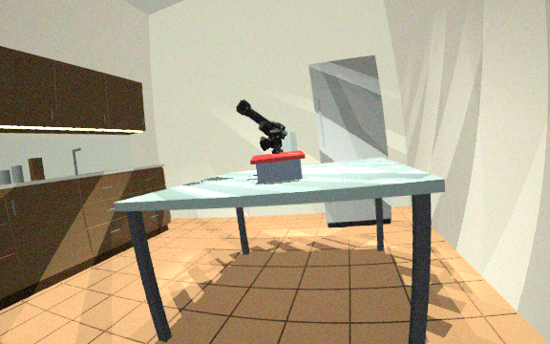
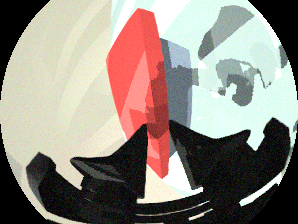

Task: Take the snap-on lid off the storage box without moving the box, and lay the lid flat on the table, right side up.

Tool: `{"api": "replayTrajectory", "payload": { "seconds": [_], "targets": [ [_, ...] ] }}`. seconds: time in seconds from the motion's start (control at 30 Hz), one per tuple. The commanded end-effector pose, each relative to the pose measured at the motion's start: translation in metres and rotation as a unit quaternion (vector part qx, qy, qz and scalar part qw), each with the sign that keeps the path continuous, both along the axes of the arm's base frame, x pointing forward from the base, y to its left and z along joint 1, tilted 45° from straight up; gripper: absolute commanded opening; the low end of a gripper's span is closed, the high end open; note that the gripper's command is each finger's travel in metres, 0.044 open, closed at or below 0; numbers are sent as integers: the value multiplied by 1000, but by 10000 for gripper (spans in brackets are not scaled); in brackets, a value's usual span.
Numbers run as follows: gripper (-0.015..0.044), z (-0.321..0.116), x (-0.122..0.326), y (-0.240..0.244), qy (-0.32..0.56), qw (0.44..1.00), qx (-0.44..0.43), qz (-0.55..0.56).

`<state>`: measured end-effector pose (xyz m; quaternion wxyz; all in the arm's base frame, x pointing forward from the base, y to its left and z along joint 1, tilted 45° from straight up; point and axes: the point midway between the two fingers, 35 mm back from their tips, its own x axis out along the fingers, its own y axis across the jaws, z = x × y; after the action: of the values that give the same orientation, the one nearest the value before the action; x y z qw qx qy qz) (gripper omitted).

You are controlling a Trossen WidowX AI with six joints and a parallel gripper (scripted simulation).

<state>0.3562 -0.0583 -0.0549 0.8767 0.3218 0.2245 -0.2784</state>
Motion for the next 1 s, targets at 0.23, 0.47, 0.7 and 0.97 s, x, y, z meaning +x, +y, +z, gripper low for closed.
{"api": "replayTrajectory", "payload": {
  "seconds": [0.23,0.47,0.7,0.97],
  "targets": [
    [0,0,2,0,0,1000,0,-1],
    [0,0,2,0,0,1000,0,-1],
    [0,0,3,0,0,1000,0,-1],
    [0,2,2,3,-1,1000,-1,-4]
  ]
}}
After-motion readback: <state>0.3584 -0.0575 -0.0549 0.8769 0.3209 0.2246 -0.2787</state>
